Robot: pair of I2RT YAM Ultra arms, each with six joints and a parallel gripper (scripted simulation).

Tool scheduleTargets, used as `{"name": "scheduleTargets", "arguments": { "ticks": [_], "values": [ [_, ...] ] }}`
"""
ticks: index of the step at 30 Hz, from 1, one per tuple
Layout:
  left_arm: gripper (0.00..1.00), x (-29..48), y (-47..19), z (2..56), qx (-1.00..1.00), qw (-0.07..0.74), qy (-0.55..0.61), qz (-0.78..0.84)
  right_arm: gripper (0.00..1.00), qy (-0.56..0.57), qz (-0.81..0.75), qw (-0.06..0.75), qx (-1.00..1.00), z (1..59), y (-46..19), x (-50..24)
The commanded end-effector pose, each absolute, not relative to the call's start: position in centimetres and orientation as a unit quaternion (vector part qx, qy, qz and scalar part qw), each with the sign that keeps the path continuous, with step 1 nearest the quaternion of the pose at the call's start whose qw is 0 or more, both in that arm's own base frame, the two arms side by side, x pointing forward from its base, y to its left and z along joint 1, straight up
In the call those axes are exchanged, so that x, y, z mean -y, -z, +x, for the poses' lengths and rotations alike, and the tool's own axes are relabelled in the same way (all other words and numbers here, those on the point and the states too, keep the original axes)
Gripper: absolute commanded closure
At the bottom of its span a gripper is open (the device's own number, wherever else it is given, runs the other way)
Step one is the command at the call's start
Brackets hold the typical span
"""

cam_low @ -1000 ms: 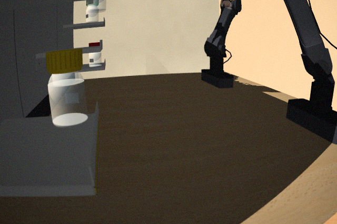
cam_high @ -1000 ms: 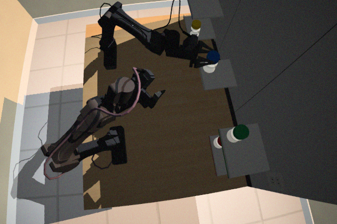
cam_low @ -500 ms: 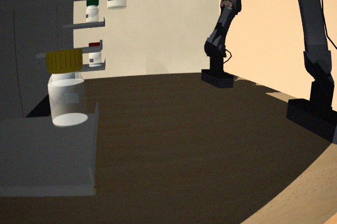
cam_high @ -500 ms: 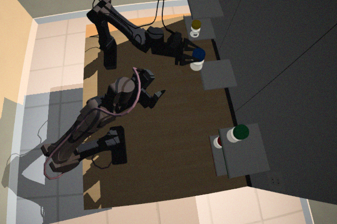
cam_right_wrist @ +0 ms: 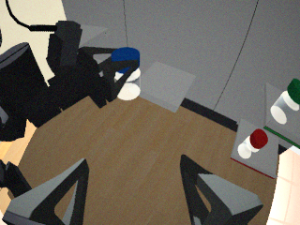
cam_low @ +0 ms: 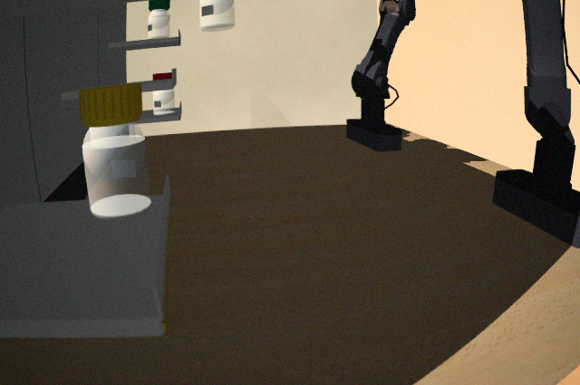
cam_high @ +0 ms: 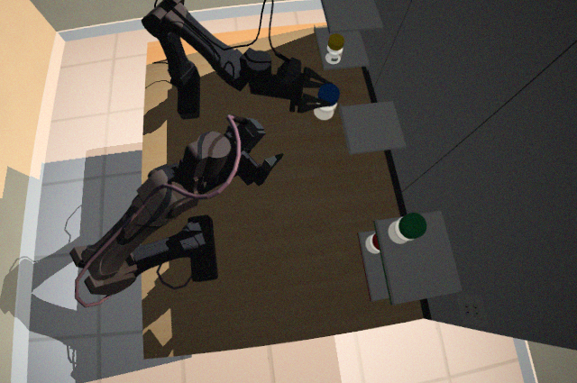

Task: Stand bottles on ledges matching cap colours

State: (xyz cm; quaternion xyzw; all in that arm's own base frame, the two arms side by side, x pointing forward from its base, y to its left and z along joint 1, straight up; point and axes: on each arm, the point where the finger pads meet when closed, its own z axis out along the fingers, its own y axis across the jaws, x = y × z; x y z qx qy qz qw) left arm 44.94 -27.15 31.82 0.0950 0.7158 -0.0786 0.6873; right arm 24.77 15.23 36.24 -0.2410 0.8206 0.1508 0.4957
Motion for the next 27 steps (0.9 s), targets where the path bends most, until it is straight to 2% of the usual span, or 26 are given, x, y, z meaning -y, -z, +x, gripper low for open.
{"name": "scheduleTargets", "arguments": {
  "ticks": [1,16,20,27],
  "values": [
    [0.50,25.8,-34.6,44.7,-0.696,0.710,0.079,0.073,0.13,-0.154,-0.238,0.514,-0.810,24.4,-37.8,-15.1],
    [0.50,26.0,-34.2,44.6,-0.719,0.686,0.066,0.091,0.13,-0.154,-0.238,0.514,-0.810,24.4,-37.8,-15.1],
    [0.50,26.5,-37.4,44.4,-0.711,0.688,0.097,0.112,0.13,-0.154,-0.238,0.514,-0.810,24.4,-37.8,-15.1],
    [0.50,18.8,-39.0,43.8,-0.693,0.688,0.152,0.153,0.13,-0.154,-0.238,0.514,-0.810,24.4,-37.8,-15.1]
  ]
}}
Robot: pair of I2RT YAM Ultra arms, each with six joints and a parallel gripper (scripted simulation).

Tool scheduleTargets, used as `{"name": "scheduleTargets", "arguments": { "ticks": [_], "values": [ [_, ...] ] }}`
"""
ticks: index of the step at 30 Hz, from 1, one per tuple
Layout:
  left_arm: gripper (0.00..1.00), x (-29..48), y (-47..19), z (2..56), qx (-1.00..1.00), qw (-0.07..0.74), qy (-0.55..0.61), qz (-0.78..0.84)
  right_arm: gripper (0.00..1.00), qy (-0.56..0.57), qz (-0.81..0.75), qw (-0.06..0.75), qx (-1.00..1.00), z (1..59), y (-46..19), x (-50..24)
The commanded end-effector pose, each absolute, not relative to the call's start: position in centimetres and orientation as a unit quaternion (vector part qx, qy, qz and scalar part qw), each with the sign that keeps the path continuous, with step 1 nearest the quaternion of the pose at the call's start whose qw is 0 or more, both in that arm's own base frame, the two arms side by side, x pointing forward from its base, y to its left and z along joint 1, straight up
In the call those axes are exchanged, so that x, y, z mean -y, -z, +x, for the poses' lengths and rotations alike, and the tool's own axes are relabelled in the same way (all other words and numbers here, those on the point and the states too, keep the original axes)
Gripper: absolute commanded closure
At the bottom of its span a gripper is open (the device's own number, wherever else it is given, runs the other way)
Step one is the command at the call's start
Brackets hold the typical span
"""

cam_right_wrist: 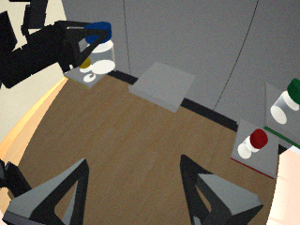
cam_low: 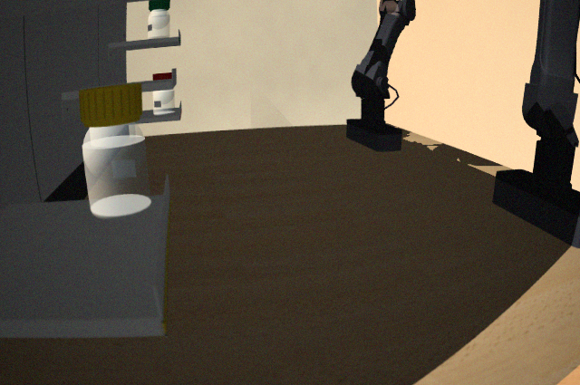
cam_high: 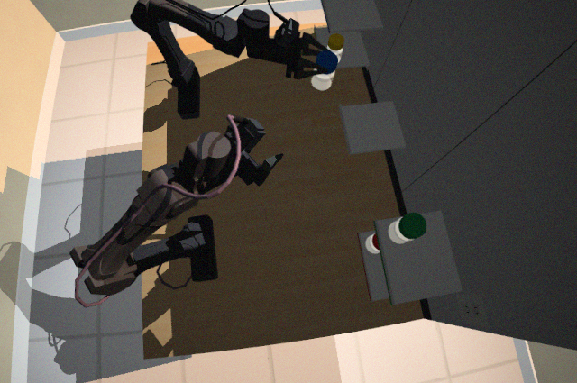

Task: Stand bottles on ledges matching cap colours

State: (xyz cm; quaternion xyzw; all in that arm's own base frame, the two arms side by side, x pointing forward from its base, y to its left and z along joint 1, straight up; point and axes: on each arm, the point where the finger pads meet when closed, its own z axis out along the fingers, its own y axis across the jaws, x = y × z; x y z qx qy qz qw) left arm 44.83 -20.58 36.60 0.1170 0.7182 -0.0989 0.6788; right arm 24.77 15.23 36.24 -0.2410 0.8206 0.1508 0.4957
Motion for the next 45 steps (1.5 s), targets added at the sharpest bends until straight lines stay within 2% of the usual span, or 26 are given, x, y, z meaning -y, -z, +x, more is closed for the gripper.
{"name": "scheduleTargets", "arguments": {
  "ticks": [1,4,6,21,34,45],
  "values": [
    [0.50,17.4,-39.2,43.9,-0.691,0.690,0.153,0.153,0.13,-0.154,-0.238,0.514,-0.810,24.4,-37.8,-15.1],
    [0.50,13.4,-39.5,44.3,-0.687,0.693,0.154,0.154,0.13,-0.154,-0.238,0.514,-0.810,24.4,-37.8,-15.1],
    [0.50,13.4,-39.5,44.3,-0.687,0.693,0.154,0.154,0.13,-0.154,-0.238,0.514,-0.810,24.4,-37.8,-15.1],
    [0.50,-11.8,-38.8,46.7,-0.710,0.692,0.089,0.097,0.13,-0.154,-0.238,0.514,-0.810,24.4,-37.8,-15.1],
    [0.50,-14.5,-40.6,46.7,-0.706,0.700,0.054,0.089,0.13,-0.154,-0.238,0.514,-0.810,24.4,-37.8,-15.1],
    [0.50,-15.3,-40.3,46.5,-0.699,0.713,-0.040,-0.036,0.13,-0.154,-0.238,0.514,-0.810,24.4,-37.8,-15.1]
  ]
}}
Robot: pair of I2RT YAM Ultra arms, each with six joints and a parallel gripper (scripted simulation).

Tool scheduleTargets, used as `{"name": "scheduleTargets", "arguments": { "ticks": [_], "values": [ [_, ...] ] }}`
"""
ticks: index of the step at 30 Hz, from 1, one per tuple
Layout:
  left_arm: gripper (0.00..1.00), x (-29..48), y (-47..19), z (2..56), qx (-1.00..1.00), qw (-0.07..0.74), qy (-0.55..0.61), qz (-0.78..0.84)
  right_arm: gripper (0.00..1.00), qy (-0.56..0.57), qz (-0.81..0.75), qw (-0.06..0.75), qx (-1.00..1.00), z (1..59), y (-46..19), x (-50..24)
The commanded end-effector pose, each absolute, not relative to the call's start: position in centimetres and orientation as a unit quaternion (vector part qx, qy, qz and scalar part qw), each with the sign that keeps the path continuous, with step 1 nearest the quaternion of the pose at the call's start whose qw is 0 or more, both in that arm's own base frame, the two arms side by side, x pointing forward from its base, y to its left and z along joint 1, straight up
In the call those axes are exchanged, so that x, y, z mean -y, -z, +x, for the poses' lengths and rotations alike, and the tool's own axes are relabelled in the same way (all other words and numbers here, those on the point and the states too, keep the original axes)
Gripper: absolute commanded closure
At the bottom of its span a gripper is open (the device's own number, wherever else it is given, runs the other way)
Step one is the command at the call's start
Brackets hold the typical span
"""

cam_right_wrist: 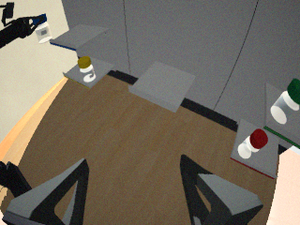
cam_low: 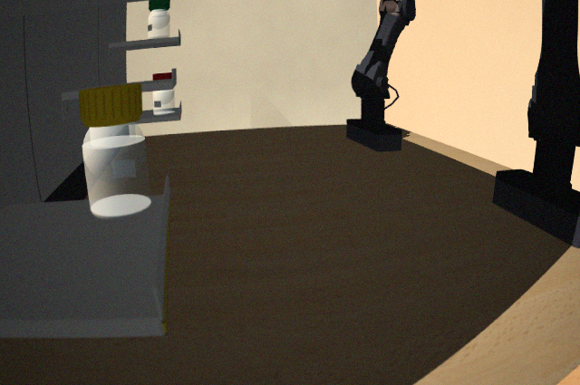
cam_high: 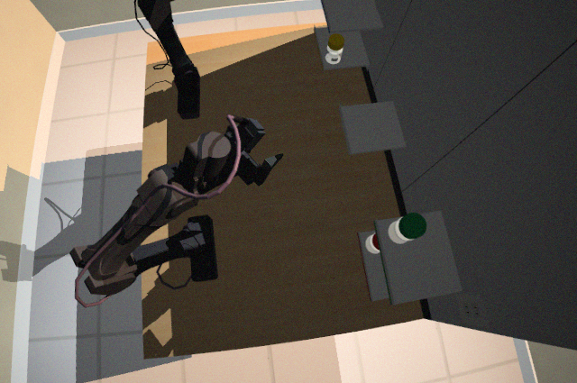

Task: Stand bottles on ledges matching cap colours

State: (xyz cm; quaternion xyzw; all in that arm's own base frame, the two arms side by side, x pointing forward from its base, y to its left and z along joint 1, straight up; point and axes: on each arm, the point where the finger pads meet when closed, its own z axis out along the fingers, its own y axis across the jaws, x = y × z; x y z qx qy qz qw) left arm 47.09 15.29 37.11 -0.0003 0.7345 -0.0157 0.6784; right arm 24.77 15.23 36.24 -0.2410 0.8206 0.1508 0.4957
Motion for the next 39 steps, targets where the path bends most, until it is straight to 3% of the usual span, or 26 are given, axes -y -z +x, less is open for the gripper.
{"name": "scheduleTargets", "arguments": {
  "ticks": [1,18,39],
  "values": [
    [0.50,-15.2,-40.3,46.5,-0.698,0.713,-0.046,-0.043,0.13,-0.154,-0.238,0.514,-0.810,24.4,-37.8,-15.1],
    [0.50,-13.7,-39.1,46.5,-0.701,0.709,-0.055,-0.057,0.13,-0.154,-0.238,0.514,-0.810,24.4,-37.8,-15.1],
    [0.50,-14.0,-42.3,46.4,-0.689,0.720,-0.062,-0.057,0.13,-0.154,-0.238,0.514,-0.810,24.4,-37.8,-15.1]
  ]
}}
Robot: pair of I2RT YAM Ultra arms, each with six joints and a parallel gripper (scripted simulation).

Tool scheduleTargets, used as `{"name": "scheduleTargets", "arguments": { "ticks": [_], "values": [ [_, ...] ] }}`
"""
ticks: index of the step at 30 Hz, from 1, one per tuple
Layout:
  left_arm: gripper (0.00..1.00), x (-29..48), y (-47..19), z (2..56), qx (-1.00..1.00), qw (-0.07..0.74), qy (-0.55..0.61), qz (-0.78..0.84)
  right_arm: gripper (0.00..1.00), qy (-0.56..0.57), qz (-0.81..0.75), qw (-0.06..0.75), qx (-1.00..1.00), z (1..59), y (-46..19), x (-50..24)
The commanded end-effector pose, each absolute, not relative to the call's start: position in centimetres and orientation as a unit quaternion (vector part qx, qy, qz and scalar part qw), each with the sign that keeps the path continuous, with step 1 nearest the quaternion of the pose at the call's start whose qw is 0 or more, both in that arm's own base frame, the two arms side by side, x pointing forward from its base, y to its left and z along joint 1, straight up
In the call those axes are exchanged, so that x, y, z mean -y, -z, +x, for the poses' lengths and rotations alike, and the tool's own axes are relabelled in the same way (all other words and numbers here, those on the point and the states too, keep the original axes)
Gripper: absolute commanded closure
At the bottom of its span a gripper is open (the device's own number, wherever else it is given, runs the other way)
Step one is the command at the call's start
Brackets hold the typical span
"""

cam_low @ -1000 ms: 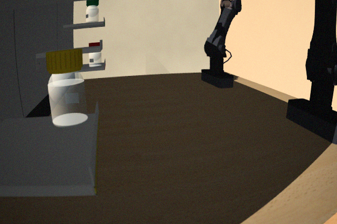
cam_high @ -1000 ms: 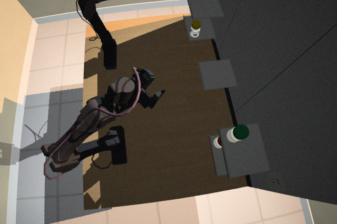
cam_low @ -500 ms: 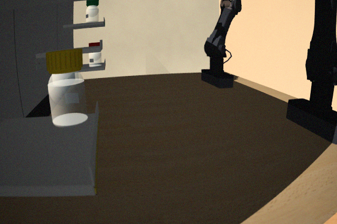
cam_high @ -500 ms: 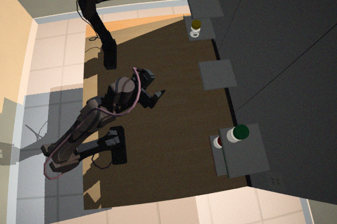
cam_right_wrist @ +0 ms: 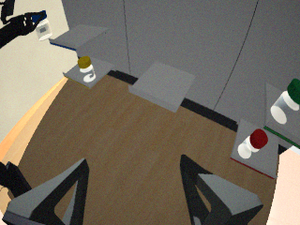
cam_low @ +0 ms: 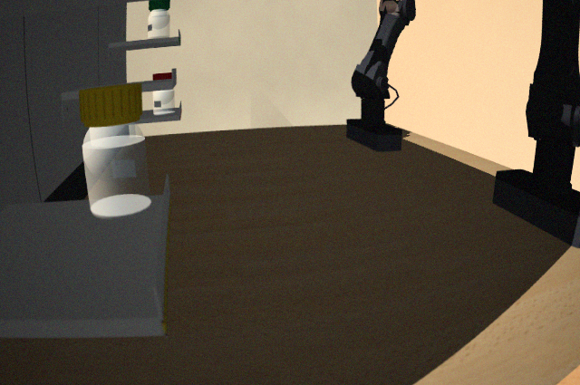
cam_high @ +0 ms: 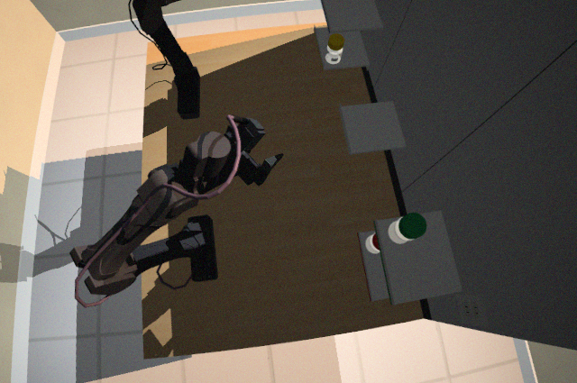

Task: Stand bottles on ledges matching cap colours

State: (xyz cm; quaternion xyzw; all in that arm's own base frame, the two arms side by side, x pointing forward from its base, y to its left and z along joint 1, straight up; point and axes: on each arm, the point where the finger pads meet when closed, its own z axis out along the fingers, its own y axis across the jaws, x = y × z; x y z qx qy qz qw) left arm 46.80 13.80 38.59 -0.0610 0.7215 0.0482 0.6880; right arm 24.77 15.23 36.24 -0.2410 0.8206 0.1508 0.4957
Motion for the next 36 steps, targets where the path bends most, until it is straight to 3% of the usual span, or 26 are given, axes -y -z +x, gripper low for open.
{"name": "scheduleTargets", "arguments": {
  "ticks": [1,22,36],
  "values": [
    [0.50,-14.2,-41.9,46.8,-0.691,0.718,-0.062,-0.058,0.13,-0.154,-0.238,0.514,-0.810,24.4,-37.8,-15.1],
    [0.50,-14.9,-42.5,53.3,-0.675,0.733,-0.067,-0.049,0.13,-0.154,-0.238,0.514,-0.810,24.4,-37.8,-15.1],
    [0.50,-15.1,-42.9,54.3,-0.671,0.737,-0.066,-0.046,0.13,-0.154,-0.238,0.514,-0.810,24.4,-37.8,-15.1]
  ]
}}
